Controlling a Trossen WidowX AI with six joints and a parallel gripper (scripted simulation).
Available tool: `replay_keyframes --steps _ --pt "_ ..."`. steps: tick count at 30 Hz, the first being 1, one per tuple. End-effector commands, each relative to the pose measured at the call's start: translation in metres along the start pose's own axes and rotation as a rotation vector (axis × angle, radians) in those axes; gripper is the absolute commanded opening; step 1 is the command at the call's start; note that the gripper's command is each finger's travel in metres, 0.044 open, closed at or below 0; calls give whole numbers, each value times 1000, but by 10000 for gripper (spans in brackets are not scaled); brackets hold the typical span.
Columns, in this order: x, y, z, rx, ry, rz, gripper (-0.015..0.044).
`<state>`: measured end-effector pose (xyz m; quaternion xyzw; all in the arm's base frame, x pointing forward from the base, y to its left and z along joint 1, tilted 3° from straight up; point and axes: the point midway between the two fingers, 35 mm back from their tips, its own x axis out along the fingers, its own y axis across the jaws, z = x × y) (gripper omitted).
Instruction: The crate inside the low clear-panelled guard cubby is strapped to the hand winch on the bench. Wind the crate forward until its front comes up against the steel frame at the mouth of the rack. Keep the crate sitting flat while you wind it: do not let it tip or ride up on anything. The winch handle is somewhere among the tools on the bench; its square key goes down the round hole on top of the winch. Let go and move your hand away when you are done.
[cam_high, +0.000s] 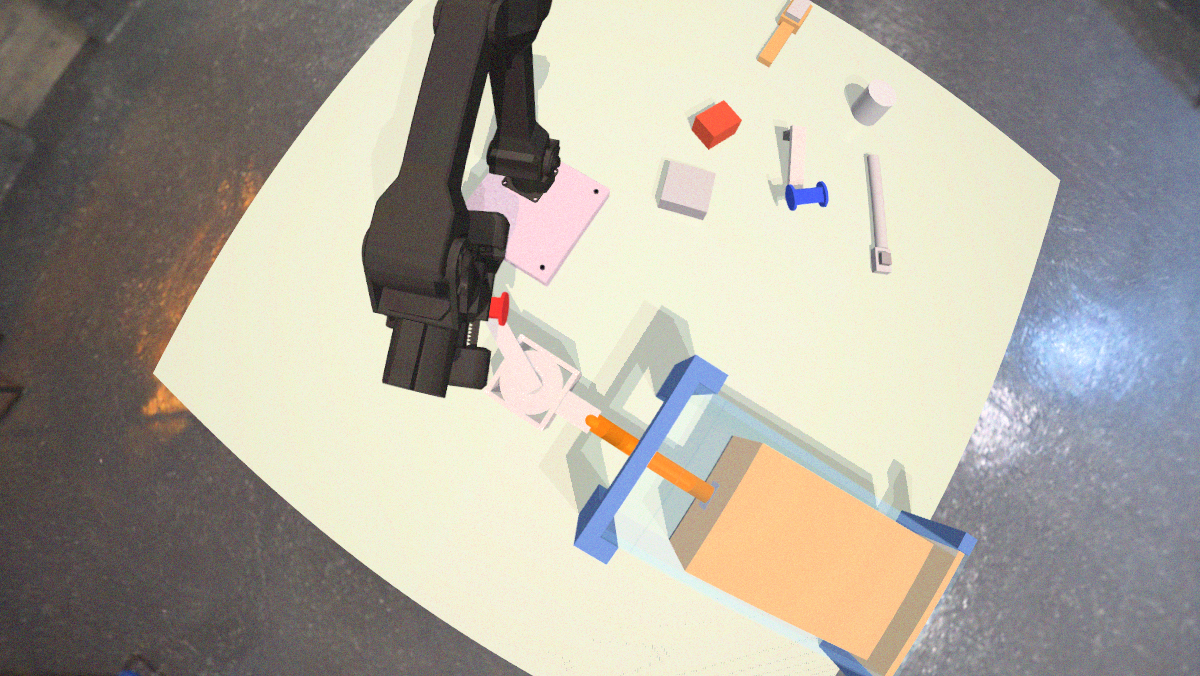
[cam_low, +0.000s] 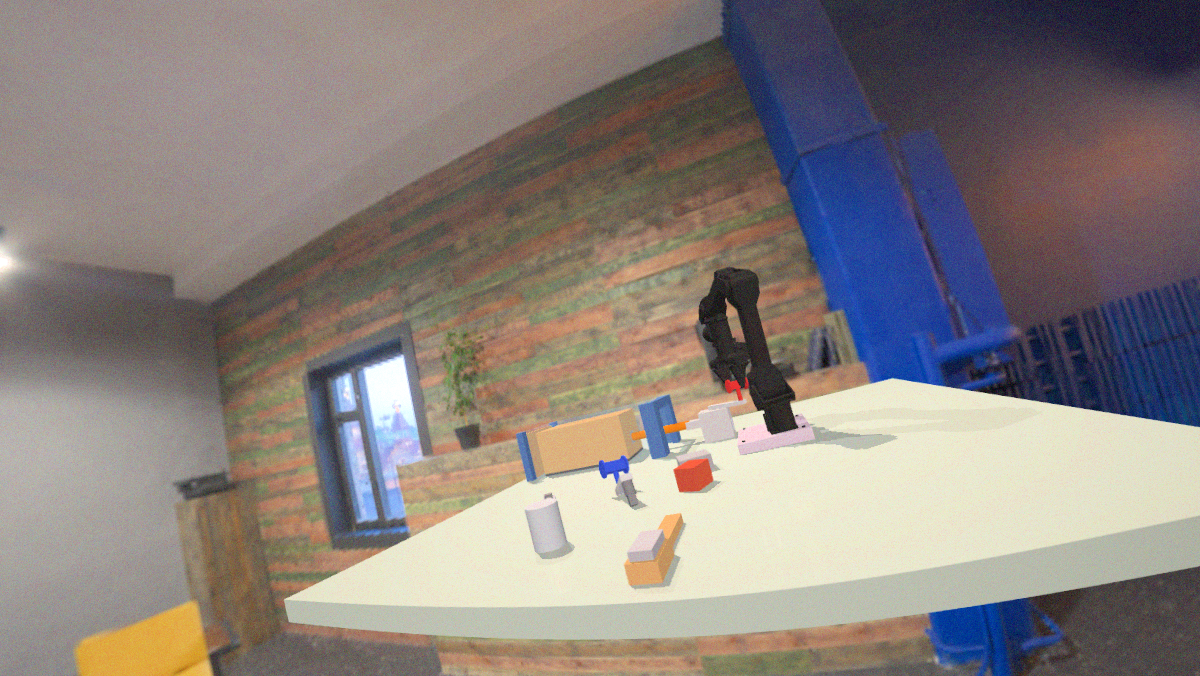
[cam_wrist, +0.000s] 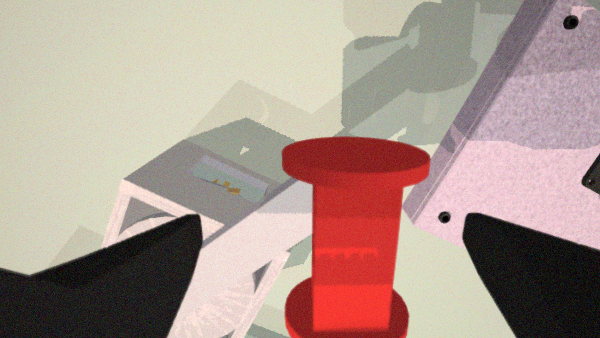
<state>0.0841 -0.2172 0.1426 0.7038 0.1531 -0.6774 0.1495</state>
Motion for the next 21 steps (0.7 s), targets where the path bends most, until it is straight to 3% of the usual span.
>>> replay_keyframes --steps 1,12,21 --pt "7 -1 0 3 0 -2 440" --pt "23 -3 0 3 0 -3 440" --pt "19 -2 0 0 0 -1 204"
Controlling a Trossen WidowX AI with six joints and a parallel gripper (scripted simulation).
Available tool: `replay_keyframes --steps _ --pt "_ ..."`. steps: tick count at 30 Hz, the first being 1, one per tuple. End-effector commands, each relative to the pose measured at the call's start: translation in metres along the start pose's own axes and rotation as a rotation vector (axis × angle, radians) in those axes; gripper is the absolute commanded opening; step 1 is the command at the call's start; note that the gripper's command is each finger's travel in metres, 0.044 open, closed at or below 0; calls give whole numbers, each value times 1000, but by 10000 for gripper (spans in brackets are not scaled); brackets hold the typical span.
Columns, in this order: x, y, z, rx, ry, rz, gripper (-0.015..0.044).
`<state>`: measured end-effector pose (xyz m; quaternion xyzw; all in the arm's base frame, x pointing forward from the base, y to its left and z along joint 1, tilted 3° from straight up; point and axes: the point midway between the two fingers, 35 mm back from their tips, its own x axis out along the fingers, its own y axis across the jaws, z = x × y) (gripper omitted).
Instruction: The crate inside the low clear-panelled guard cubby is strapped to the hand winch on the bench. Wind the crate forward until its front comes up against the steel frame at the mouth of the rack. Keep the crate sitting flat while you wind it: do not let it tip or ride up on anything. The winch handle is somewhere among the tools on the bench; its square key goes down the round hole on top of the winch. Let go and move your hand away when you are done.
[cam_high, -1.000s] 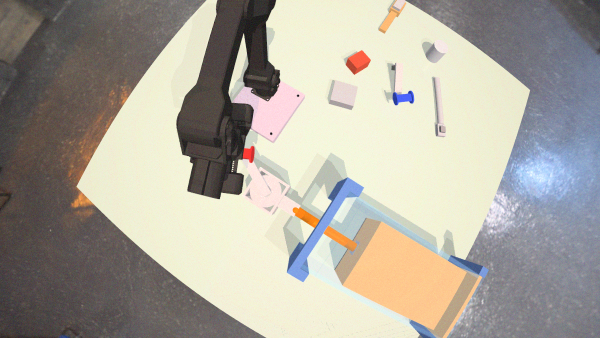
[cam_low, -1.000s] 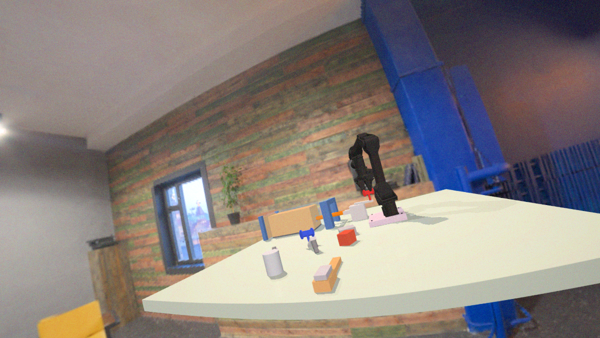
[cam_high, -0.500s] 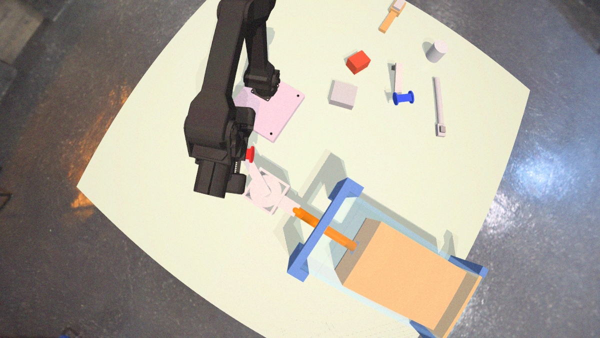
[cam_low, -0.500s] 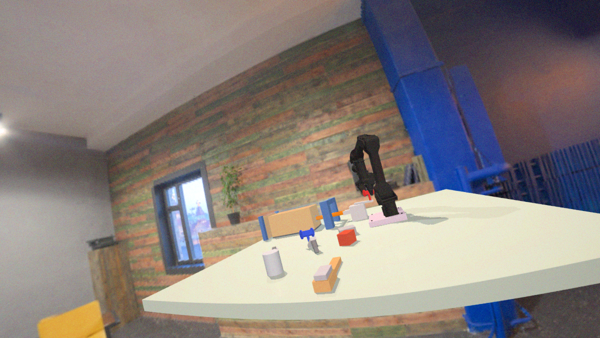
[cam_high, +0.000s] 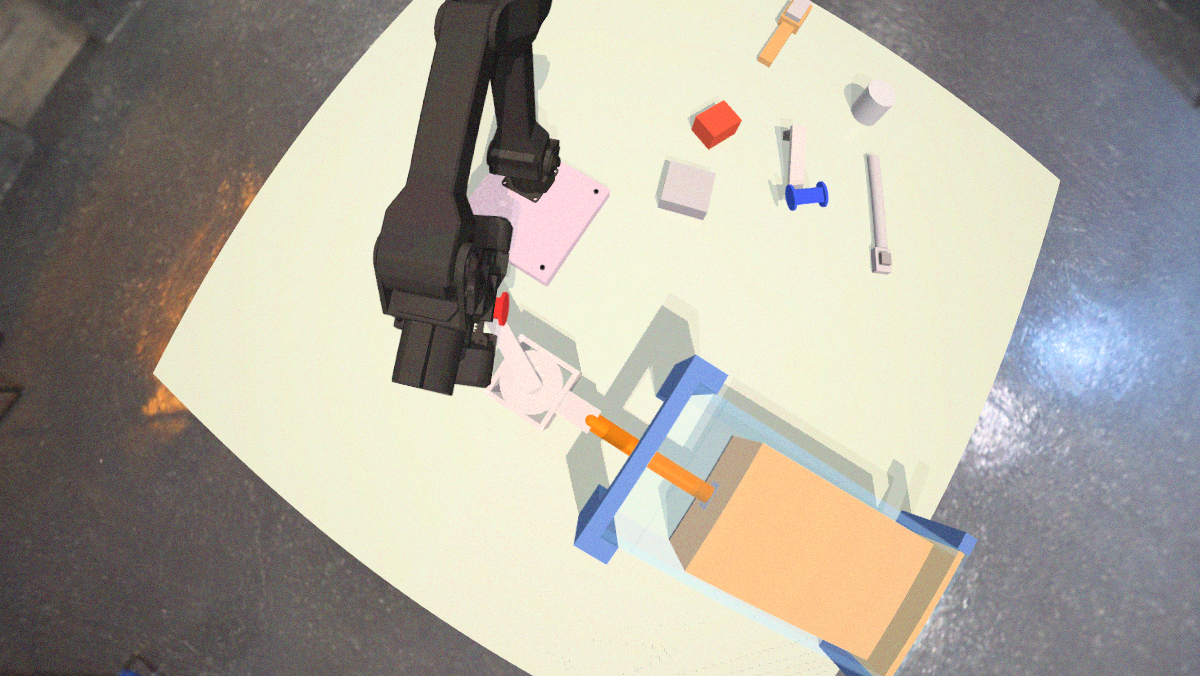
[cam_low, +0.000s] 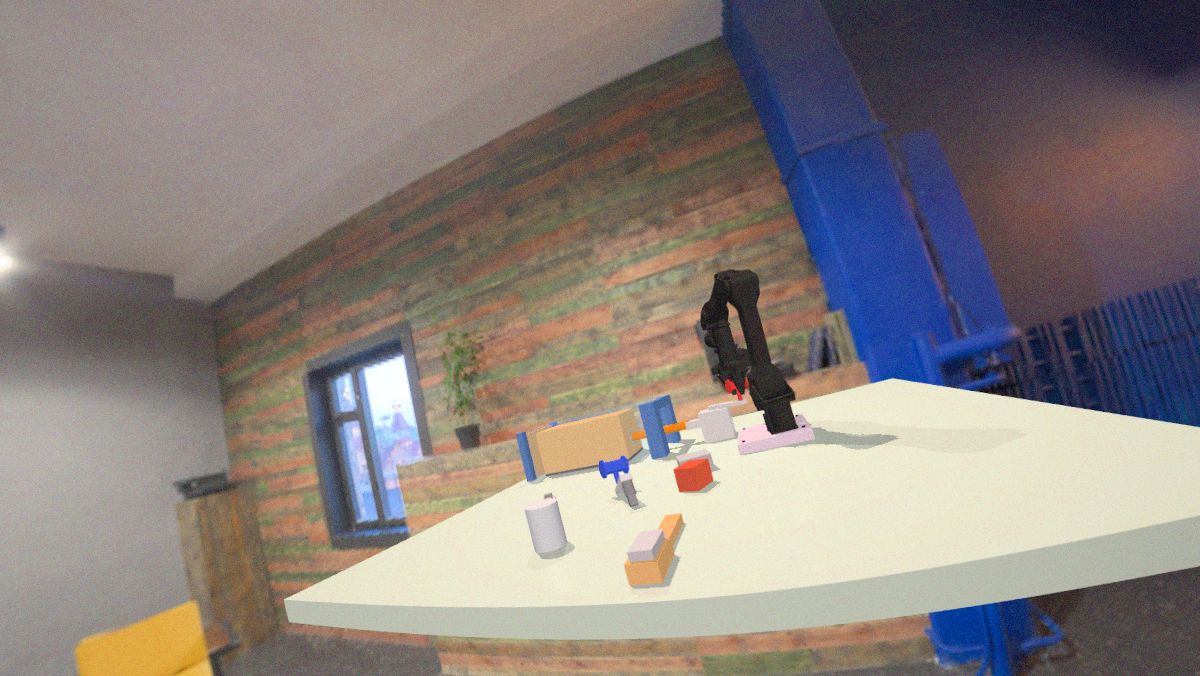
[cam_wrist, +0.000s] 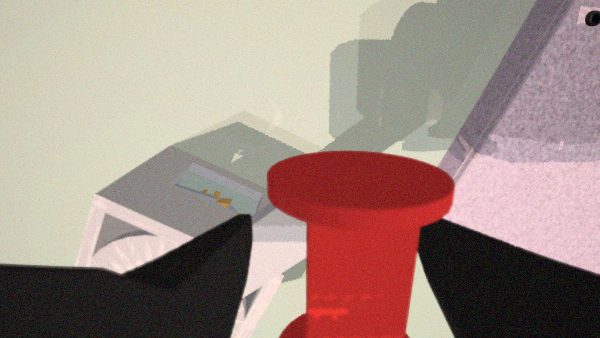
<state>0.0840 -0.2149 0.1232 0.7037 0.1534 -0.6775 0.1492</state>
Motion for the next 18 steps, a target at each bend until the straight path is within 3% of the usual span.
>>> replay_keyframes --steps 1,6,11,18 --pt "0 0 0 0 0 -1 177" --pt "0 0 0 0 0 -1 46" --pt "0 0 0 0 0 -1 0" --pt "3 -1 1 3 0 -2 0"
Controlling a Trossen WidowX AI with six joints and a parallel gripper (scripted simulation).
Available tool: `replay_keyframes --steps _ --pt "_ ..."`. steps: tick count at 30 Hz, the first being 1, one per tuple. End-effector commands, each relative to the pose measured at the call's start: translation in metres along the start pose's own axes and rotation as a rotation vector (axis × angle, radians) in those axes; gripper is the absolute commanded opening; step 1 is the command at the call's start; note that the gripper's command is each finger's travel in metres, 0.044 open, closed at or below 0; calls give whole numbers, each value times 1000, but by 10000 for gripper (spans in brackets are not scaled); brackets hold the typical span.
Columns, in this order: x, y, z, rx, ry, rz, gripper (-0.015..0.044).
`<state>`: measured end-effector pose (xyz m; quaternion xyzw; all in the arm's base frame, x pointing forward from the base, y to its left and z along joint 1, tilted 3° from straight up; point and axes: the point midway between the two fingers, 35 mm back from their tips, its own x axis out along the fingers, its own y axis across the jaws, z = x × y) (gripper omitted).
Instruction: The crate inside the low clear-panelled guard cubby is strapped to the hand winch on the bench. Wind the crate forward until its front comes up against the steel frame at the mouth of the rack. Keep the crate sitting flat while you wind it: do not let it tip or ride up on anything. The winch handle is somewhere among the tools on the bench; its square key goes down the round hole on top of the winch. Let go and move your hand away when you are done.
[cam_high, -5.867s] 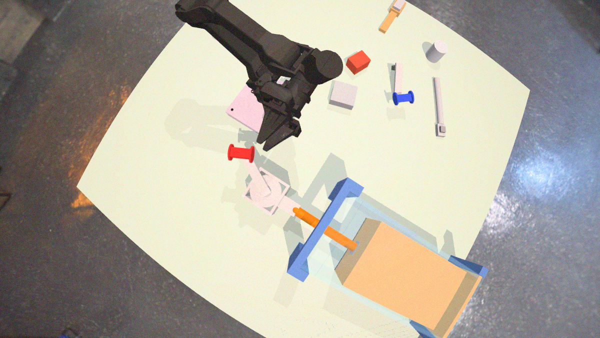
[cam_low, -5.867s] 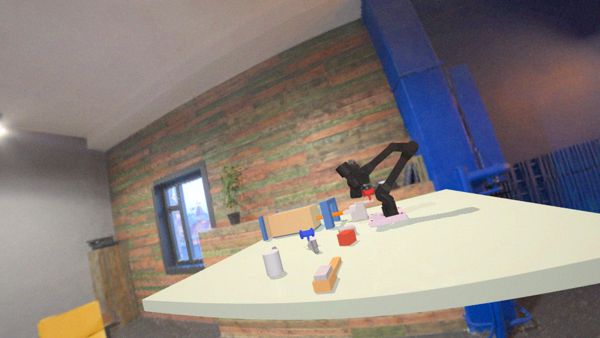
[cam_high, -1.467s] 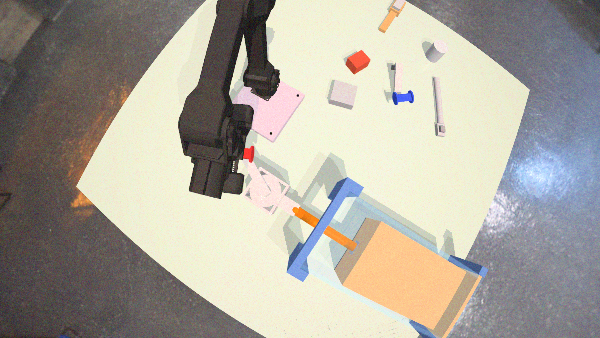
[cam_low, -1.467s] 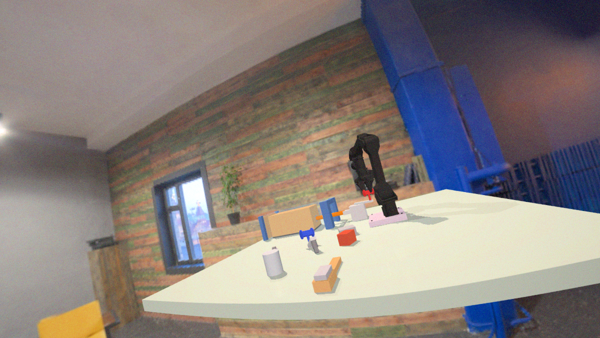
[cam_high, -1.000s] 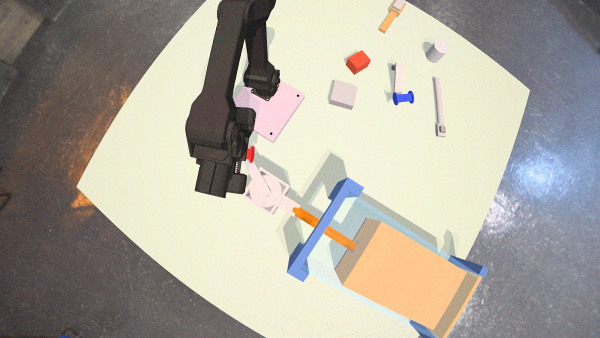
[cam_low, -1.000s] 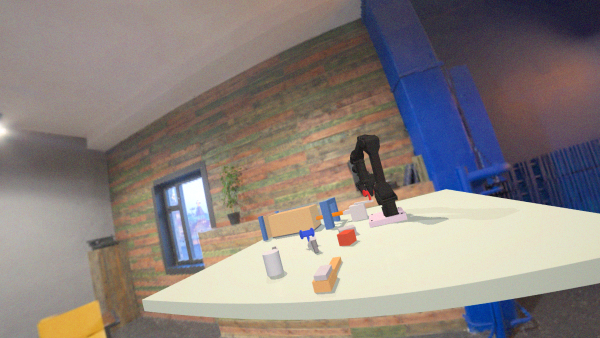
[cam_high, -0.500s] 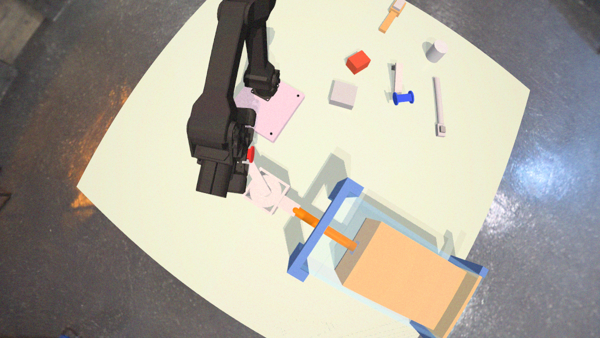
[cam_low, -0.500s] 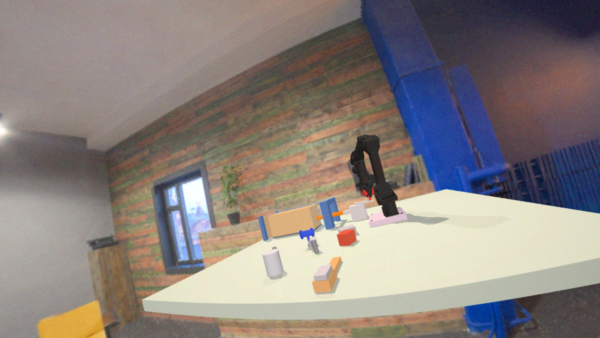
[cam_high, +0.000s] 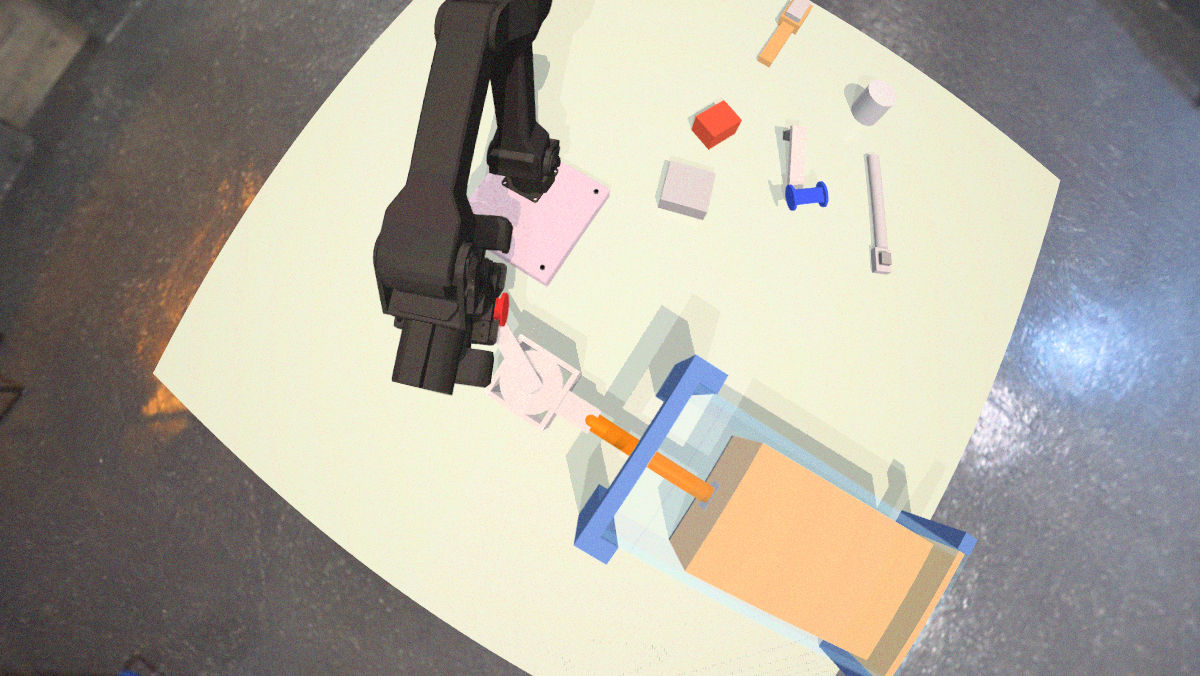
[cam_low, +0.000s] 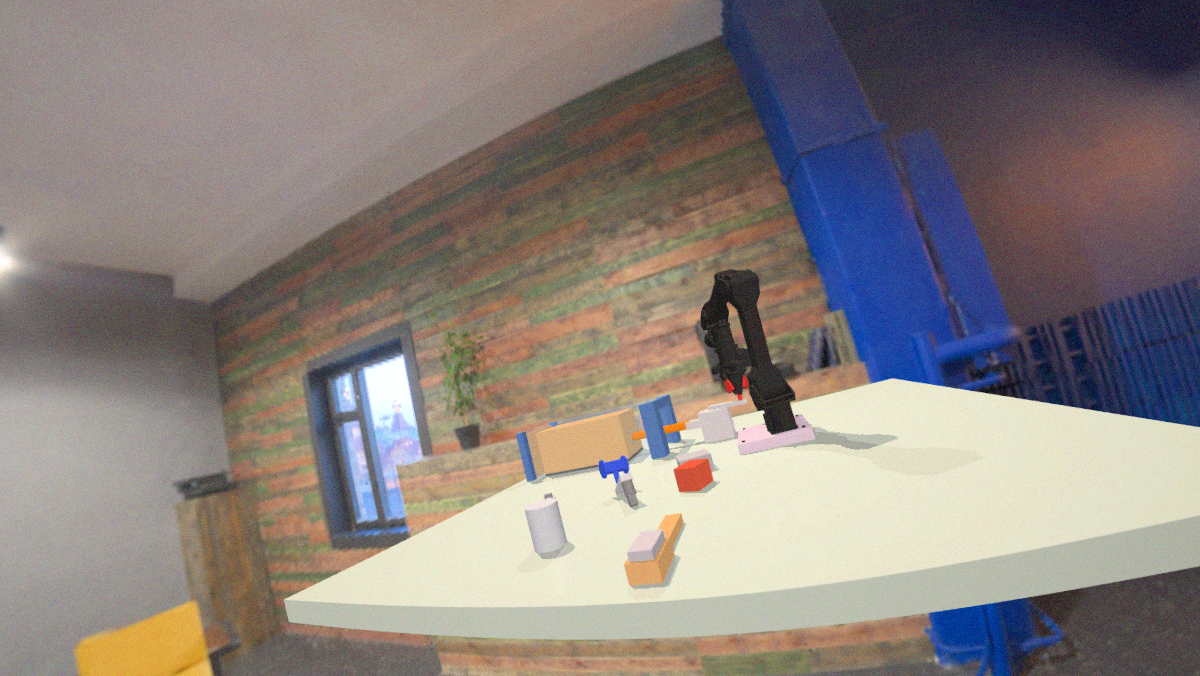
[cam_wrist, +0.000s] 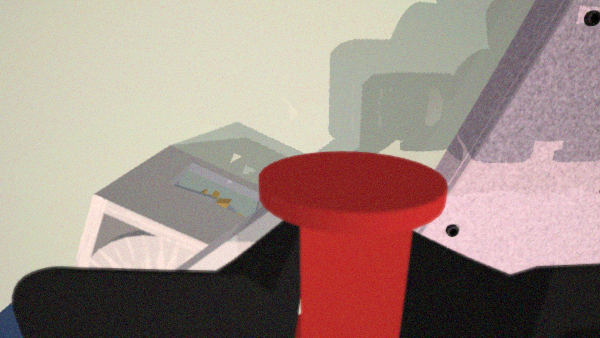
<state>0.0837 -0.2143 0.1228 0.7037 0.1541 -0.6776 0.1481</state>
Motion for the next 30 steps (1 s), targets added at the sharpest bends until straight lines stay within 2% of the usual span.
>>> replay_keyframes --steps 1,30 --pt "3 0 1 2 -1 1 0" --pt "3 13 14 2 -2 2 0"
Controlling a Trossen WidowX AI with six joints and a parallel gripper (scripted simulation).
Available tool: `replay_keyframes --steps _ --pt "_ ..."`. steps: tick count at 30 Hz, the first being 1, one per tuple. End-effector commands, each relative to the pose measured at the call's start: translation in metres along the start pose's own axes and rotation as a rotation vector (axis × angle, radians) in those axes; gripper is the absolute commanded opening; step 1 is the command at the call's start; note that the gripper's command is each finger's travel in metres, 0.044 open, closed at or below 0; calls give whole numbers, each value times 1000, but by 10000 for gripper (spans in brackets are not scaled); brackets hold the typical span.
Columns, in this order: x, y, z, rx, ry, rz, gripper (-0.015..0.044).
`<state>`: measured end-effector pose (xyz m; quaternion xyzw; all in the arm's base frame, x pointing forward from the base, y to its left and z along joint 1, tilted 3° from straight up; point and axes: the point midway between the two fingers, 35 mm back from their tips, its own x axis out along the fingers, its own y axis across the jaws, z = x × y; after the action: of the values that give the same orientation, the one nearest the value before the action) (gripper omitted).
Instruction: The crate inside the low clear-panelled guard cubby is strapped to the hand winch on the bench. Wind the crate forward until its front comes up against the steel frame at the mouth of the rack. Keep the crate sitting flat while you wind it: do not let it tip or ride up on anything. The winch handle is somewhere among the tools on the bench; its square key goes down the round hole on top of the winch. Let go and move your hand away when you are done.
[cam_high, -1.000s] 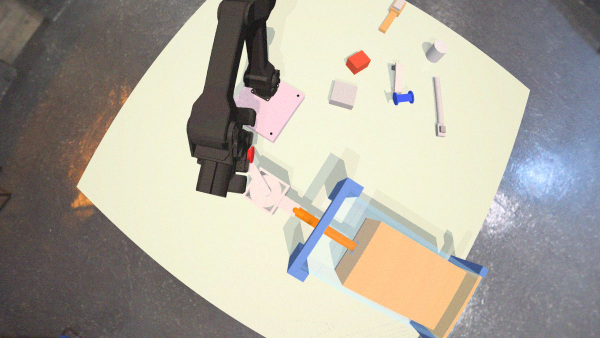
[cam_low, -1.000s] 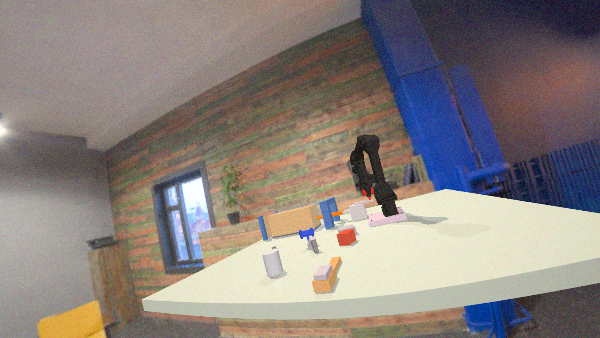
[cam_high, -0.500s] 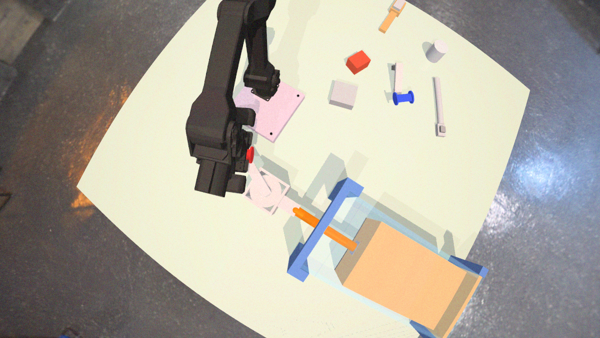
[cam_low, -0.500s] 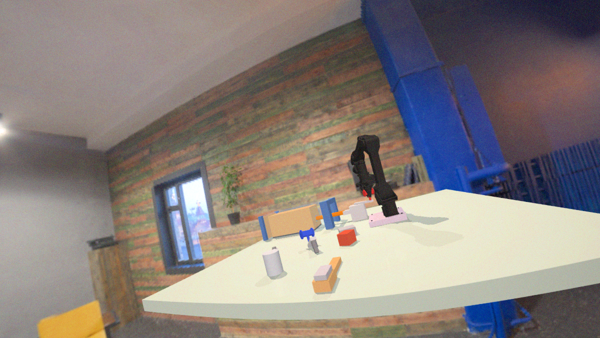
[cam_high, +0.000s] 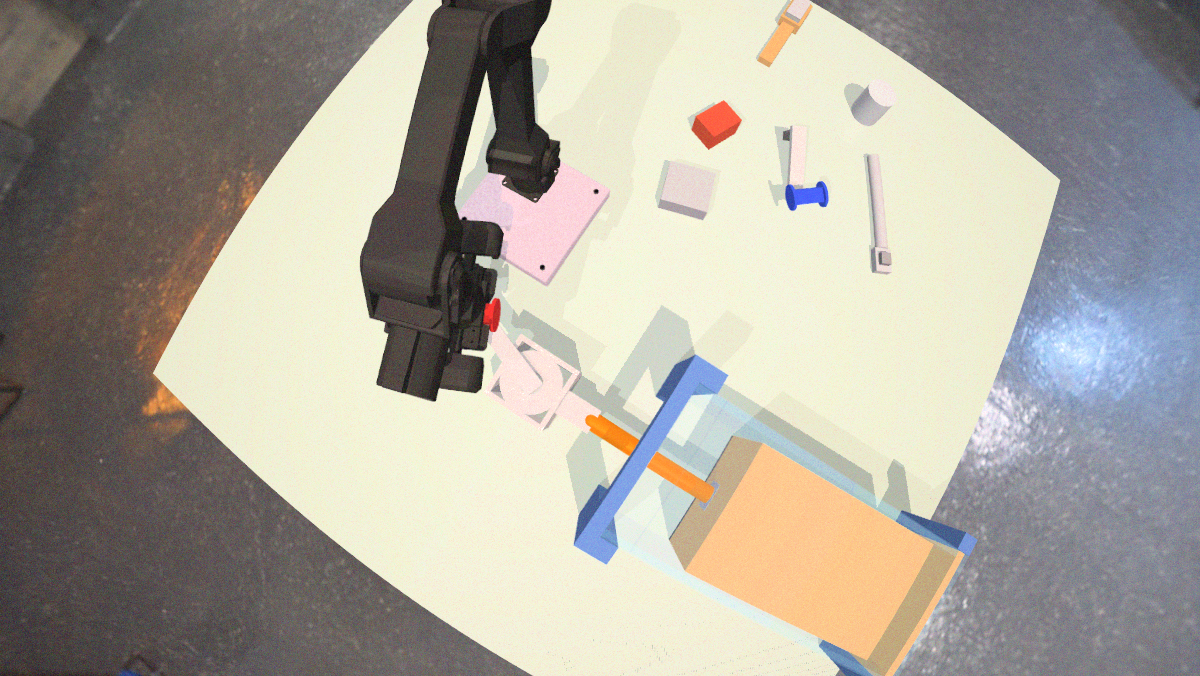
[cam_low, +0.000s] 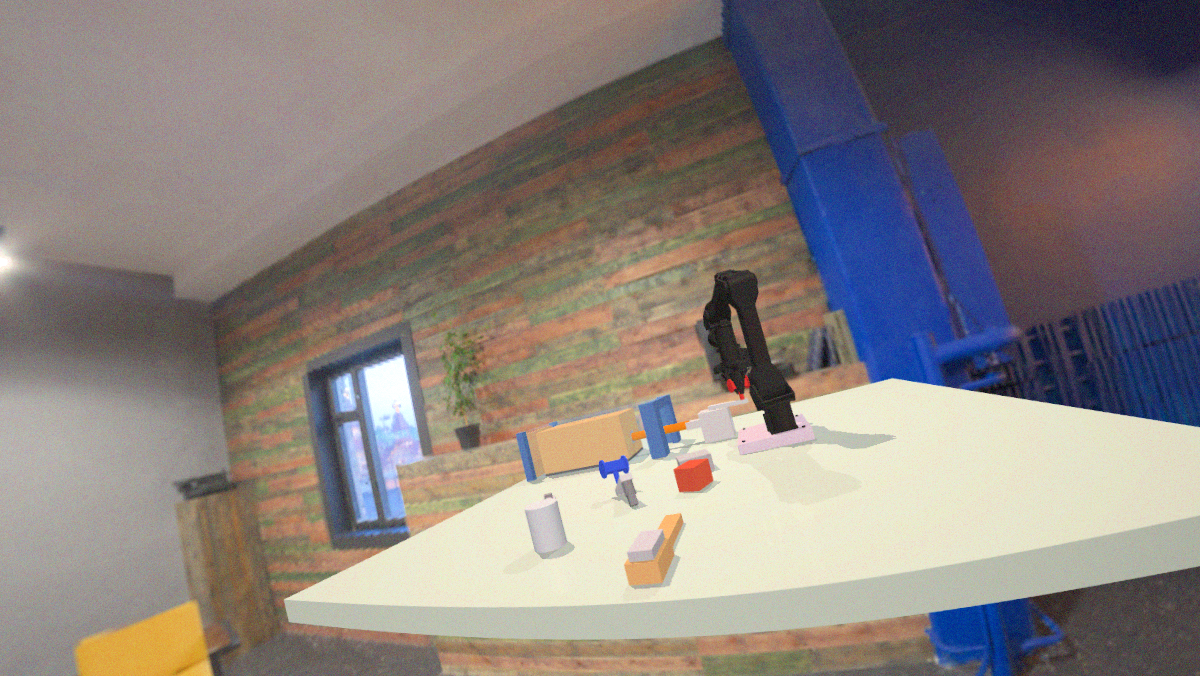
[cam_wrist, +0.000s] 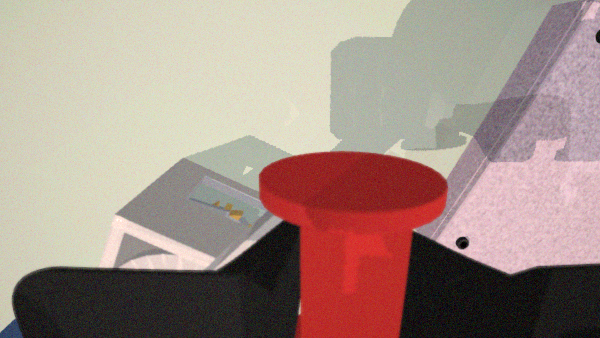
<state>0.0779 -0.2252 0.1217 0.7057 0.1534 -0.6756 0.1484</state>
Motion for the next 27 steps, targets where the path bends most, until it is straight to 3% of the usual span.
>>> replay_keyframes --steps 1,27 --pt "2 6 5 2 -7 0 0" --pt "2 28 20 2 -9 2 0"
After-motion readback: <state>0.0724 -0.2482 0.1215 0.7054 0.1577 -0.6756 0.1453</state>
